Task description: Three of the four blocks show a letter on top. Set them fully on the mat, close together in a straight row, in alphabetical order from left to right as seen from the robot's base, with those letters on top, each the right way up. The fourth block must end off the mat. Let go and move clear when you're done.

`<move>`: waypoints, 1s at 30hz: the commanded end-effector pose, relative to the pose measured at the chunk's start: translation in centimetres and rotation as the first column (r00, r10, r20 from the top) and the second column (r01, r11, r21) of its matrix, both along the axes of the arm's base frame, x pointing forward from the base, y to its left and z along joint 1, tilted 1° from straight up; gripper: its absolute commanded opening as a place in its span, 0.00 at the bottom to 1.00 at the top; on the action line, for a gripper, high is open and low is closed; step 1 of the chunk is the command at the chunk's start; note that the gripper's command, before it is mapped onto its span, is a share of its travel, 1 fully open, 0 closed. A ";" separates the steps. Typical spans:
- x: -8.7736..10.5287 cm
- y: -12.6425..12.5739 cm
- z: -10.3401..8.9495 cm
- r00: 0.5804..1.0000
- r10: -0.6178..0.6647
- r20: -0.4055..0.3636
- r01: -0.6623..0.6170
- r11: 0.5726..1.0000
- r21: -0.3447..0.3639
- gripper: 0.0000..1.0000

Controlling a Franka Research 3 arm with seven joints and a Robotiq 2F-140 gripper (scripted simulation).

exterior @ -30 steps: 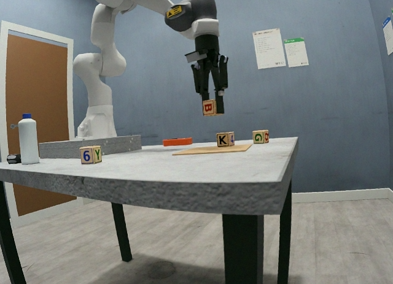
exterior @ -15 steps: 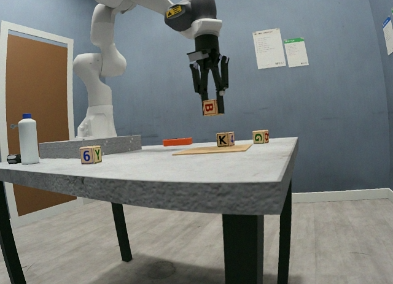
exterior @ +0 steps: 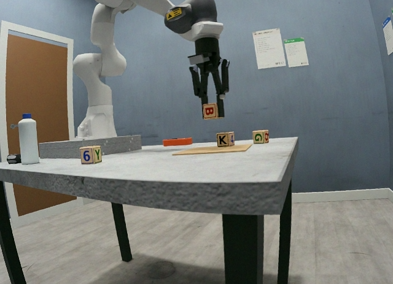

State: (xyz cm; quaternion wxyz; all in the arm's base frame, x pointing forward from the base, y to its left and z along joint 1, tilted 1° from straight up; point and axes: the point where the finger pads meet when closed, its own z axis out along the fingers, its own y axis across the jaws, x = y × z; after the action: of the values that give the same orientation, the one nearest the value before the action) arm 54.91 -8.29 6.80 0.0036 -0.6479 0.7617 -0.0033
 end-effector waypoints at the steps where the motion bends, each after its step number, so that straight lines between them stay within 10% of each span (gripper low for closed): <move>1: 0.1 -0.1 -1.2 1.000 0.009 0.003 -0.009 1.000 -0.001 0.33; 12: 0.1 -0.1 -6.3 1.000 0.009 0.003 -0.009 1.000 -0.001 0.33; 30: 0.1 -0.1 -8.6 1.000 0.009 0.003 -0.009 1.000 -0.001 0.33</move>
State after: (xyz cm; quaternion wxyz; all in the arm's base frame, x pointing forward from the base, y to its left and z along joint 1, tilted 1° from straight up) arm 54.71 -8.41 -1.82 0.0016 -0.6551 0.7555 -0.0011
